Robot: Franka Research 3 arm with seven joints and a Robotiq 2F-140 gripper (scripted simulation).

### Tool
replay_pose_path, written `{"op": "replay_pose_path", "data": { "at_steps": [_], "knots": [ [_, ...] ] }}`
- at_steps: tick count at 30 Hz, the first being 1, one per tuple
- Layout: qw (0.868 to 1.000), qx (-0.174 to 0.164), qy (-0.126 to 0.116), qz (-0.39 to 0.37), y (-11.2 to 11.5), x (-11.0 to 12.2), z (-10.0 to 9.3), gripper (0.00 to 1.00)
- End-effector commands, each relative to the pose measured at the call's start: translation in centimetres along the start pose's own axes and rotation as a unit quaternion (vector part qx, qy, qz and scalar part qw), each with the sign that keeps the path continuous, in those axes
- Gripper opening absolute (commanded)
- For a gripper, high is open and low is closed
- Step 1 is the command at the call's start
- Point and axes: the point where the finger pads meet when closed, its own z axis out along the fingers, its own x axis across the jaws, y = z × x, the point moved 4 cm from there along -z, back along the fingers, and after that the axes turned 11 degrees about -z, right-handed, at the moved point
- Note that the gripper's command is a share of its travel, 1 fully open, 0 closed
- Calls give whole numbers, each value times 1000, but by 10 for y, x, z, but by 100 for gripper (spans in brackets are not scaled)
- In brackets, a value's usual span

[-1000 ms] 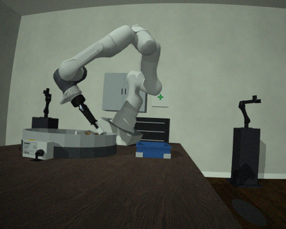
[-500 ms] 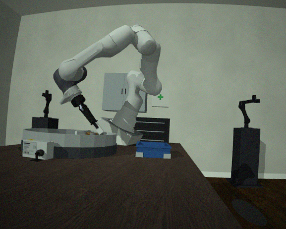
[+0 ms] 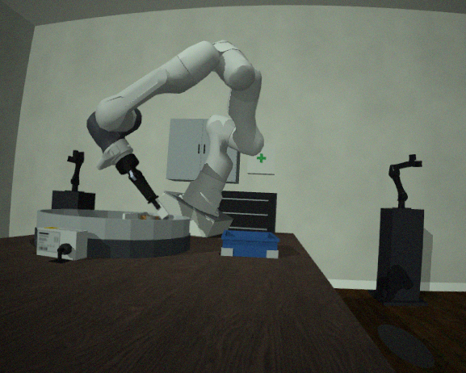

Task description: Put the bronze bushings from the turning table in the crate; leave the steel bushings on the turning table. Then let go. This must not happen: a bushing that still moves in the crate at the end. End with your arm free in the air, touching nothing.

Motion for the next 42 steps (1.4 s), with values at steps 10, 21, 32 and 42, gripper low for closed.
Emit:
{"op": "replay_pose_path", "data": {
  "at_steps": [10, 21, 32, 42],
  "knots": [
    [1000, 1, 0, -2, -1, 1, 0, 0],
    [1000, 1, 0, -2, -1, 1, 0, 0],
    [1000, 1, 0, -2, -1, 1, 0, 0],
    [1000, 1, 0, -2, 6, 0, -9, 0]
  ]
}}
